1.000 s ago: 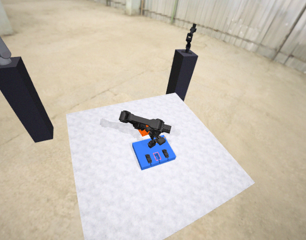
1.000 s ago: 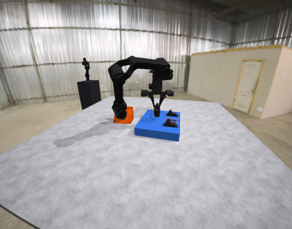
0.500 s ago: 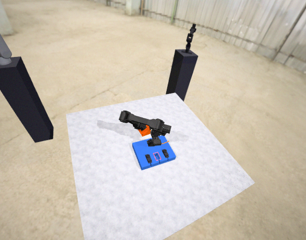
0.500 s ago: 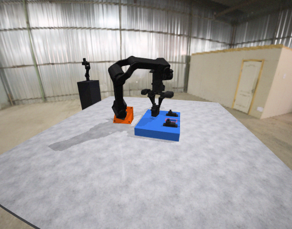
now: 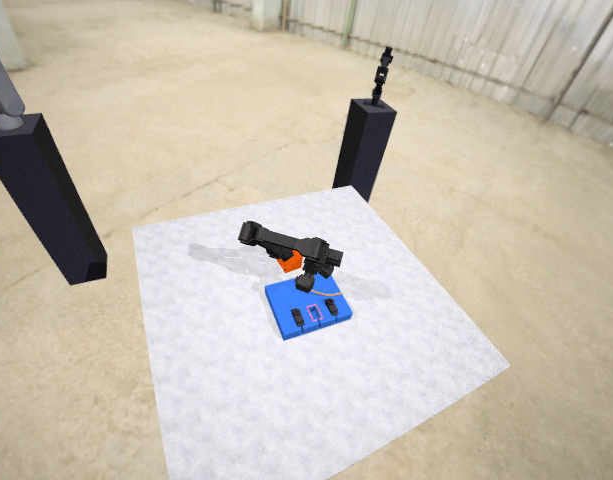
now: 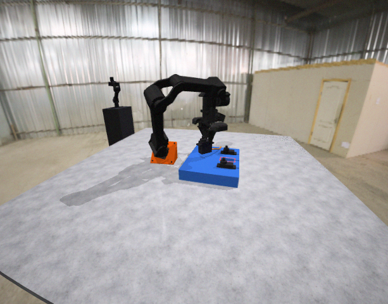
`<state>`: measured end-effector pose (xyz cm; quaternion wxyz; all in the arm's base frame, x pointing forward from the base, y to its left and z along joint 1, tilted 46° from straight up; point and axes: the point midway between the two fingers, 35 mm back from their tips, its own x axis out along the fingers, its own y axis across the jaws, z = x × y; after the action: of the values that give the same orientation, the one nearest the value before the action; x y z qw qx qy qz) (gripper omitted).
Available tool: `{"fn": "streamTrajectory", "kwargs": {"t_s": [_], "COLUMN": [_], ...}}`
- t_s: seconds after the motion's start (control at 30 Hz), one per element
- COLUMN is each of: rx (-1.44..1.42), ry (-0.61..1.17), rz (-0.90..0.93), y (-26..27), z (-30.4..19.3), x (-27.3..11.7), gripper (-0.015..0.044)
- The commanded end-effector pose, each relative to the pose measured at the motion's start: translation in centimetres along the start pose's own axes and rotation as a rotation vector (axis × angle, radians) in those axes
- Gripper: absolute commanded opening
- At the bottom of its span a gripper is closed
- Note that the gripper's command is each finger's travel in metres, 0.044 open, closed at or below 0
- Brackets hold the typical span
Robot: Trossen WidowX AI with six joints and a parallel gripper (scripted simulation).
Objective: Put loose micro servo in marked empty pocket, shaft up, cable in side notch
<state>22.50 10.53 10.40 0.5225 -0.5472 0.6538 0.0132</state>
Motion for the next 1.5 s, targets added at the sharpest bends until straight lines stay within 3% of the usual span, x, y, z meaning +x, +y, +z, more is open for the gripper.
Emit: {"fn": "streamTrajectory", "kwargs": {"t_s": [0.0,0.67,1.47], "rx": [0.15,0.821,0.829], "ry": [0.001,0.0,-0.003], "rz": [-0.003,-0.004,-0.004], "y": [-0.1,-0.1,-4.5], "z": [-0.1,-0.1,3.9], "x": [0.0,0.0,-0.1], "gripper": [0.0,0.0,0.0]}}
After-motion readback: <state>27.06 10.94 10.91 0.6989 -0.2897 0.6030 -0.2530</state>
